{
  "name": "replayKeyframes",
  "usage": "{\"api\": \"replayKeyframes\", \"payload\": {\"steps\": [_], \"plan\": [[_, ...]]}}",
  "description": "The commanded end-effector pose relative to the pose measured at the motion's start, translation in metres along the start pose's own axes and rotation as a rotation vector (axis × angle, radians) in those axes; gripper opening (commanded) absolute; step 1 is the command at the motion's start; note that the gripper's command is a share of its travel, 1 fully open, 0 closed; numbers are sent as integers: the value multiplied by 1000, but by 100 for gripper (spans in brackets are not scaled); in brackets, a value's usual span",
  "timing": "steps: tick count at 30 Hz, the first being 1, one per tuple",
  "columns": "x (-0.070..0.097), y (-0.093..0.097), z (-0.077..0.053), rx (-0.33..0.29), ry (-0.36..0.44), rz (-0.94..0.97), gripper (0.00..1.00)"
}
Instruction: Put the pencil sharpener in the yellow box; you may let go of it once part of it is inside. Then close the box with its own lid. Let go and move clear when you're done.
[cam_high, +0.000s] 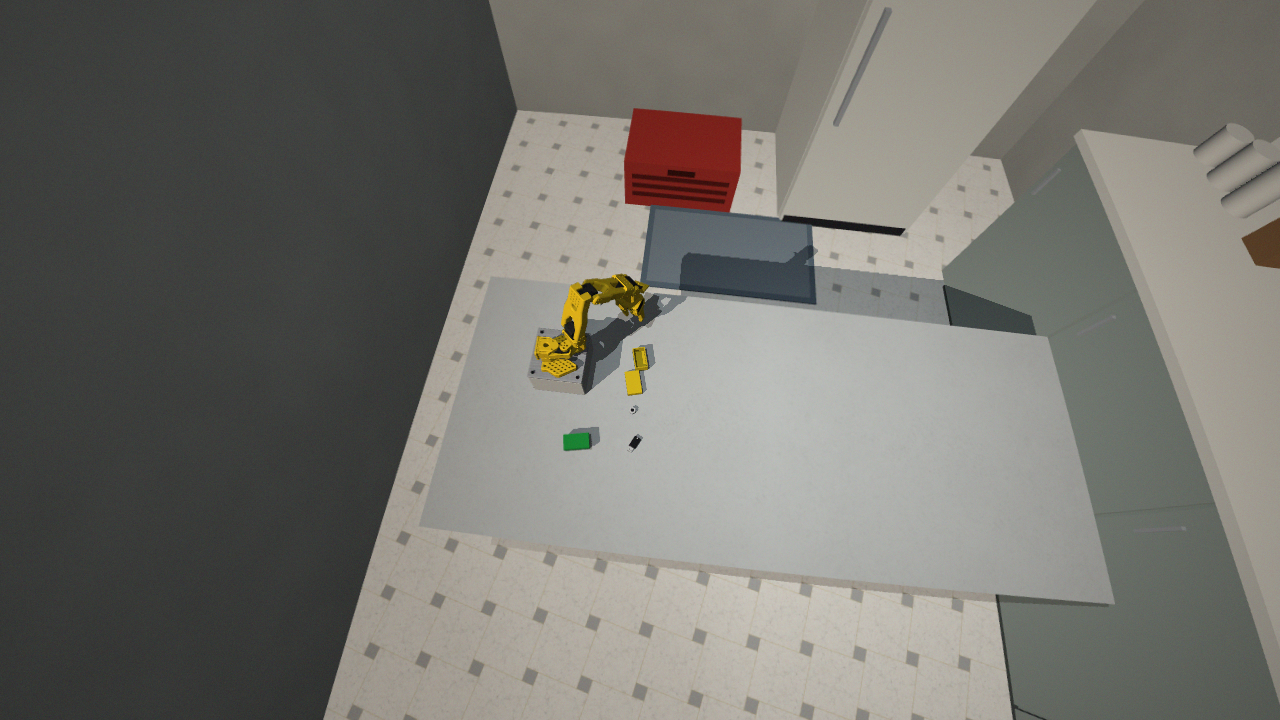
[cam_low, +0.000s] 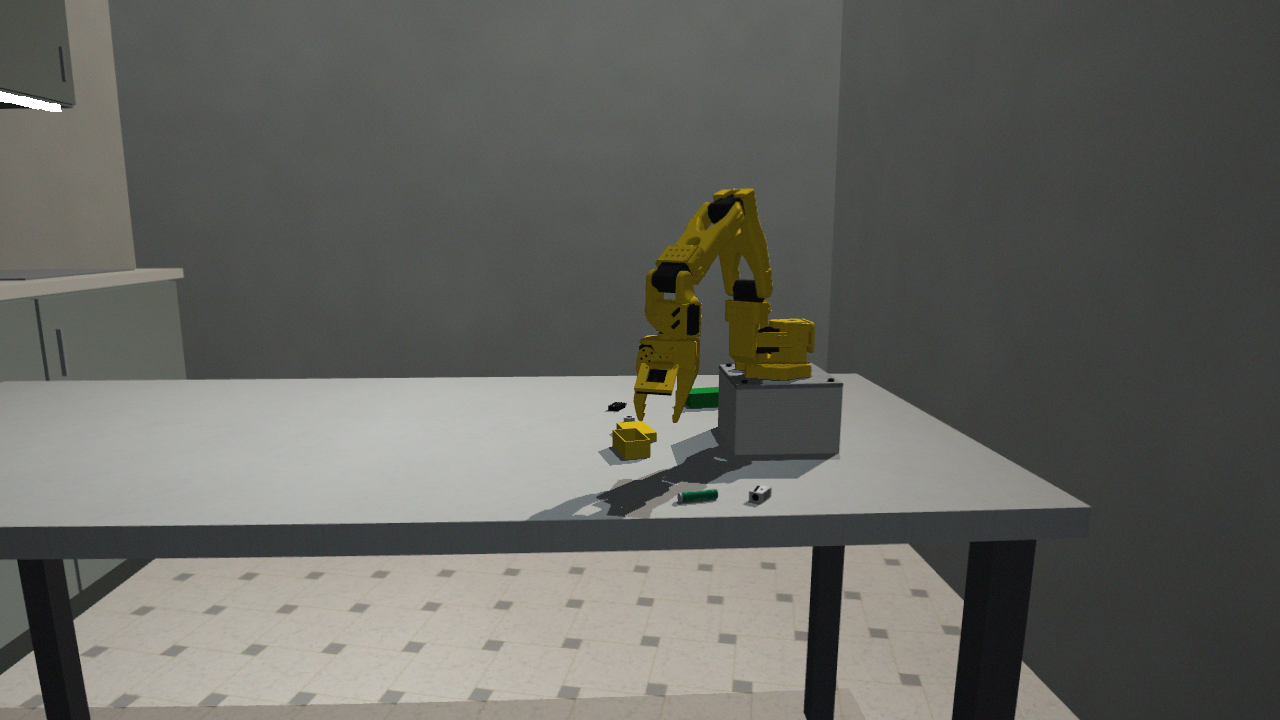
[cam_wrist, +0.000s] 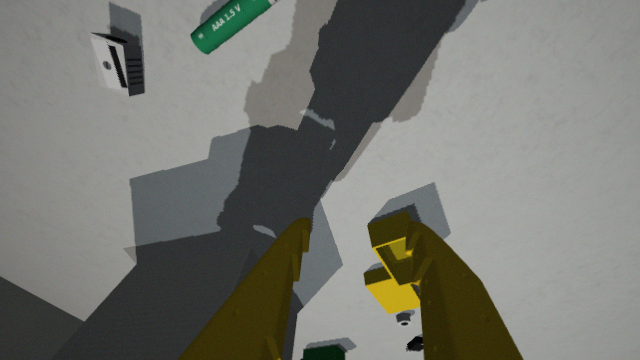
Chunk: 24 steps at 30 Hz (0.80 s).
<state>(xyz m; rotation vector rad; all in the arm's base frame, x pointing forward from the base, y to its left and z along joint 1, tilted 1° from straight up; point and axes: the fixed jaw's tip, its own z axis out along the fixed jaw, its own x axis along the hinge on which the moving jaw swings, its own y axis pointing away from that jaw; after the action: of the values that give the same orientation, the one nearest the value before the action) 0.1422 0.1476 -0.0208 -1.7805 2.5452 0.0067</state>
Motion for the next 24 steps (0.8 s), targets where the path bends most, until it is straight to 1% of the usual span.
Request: {"api": "replayKeyframes", "payload": {"steps": [1, 6, 12, 13, 15, 24], "plan": [[-12, 16, 2, -14, 27, 62, 22], [-26, 39, 3, -14, 28, 133, 21], [-37, 65, 3, -13, 29, 208, 20], [-38, 69, 3, -13, 29, 219, 20], [-38, 69, 3, -13, 29, 219, 20], [-46, 99, 4, -13, 30, 298, 19]]}}
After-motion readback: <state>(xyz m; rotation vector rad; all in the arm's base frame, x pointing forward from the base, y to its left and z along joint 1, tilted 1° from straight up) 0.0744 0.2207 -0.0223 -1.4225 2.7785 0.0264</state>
